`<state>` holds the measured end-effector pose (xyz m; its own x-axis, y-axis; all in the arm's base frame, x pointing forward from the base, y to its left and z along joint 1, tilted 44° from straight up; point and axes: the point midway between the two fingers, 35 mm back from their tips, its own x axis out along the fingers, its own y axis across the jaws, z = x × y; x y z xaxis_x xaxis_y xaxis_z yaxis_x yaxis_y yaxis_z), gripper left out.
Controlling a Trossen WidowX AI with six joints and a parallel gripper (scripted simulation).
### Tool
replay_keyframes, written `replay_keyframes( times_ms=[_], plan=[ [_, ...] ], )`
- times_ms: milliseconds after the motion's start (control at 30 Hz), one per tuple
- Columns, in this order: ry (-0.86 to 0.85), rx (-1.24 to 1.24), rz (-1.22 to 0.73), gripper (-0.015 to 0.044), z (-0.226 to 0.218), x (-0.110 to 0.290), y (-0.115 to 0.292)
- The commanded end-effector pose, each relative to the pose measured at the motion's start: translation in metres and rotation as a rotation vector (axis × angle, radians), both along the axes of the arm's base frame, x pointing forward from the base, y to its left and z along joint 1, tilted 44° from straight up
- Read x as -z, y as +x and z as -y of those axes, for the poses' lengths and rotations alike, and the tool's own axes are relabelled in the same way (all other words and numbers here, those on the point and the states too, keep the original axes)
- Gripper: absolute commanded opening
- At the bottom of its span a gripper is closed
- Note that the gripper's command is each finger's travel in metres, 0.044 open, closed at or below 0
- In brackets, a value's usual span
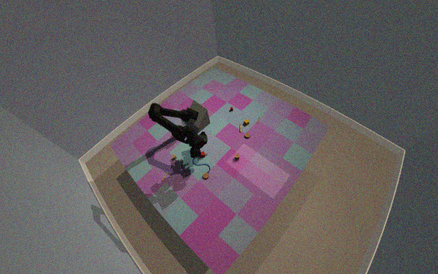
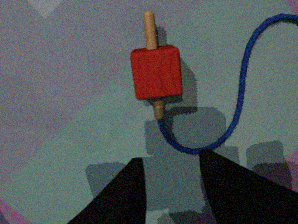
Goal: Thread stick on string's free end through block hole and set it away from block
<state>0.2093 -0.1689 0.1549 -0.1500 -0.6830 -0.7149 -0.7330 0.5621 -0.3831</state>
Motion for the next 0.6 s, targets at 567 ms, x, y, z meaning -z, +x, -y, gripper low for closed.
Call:
replay_keyframes(
  times_ms=[567],
  plan=[
    [-0.245,1.228,1.166,0.0124,-0.012,0.018,0.020]
  ],
)
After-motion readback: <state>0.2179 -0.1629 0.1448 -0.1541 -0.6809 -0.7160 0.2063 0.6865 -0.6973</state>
